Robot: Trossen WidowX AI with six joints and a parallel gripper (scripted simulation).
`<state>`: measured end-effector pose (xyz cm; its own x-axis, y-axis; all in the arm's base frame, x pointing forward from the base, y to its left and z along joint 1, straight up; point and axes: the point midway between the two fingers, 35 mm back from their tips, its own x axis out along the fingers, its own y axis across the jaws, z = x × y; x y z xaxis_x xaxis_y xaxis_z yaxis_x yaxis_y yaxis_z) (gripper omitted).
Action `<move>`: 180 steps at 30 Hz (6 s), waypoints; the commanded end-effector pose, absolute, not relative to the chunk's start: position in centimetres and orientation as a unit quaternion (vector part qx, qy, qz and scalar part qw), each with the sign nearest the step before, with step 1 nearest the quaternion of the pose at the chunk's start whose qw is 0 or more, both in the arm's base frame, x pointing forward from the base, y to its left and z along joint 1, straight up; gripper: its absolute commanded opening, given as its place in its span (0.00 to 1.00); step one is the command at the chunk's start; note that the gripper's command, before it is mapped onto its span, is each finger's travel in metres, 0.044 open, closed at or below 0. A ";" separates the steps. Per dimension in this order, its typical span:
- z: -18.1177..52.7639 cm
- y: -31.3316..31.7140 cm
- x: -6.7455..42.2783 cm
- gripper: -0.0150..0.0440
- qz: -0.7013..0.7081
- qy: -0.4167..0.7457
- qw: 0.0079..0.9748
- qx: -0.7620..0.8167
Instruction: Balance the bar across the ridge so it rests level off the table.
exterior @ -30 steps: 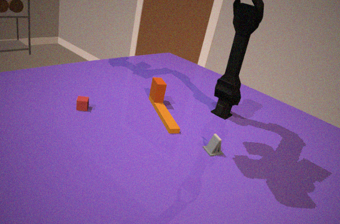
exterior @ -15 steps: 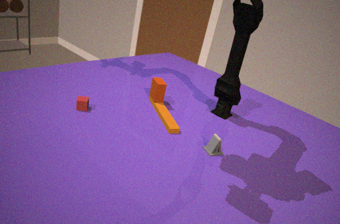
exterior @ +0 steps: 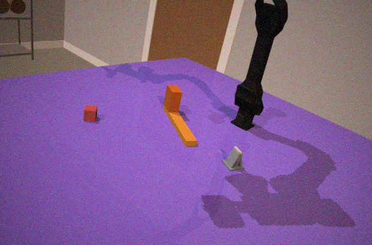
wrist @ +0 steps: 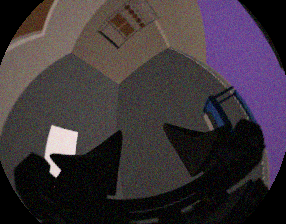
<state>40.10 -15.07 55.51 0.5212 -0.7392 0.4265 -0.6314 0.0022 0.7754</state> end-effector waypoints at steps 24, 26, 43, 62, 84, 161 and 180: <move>45.8 -18.0 42.7 0.79 -0.328 -0.196 0.836 0.393; 44.9 -18.2 42.7 0.79 -0.338 -0.167 0.850 0.367; 37.4 -19.1 41.3 0.79 -0.366 0.090 0.916 0.135; 29.6 -19.3 37.2 0.79 -0.267 0.361 0.888 -0.100; 22.5 -17.3 29.9 0.79 -0.008 0.572 0.768 -0.286; 4.7 -13.0 21.1 0.79 0.347 0.607 0.616 -0.363; 4.7 -13.0 21.1 0.45 0.346 0.609 0.615 -0.362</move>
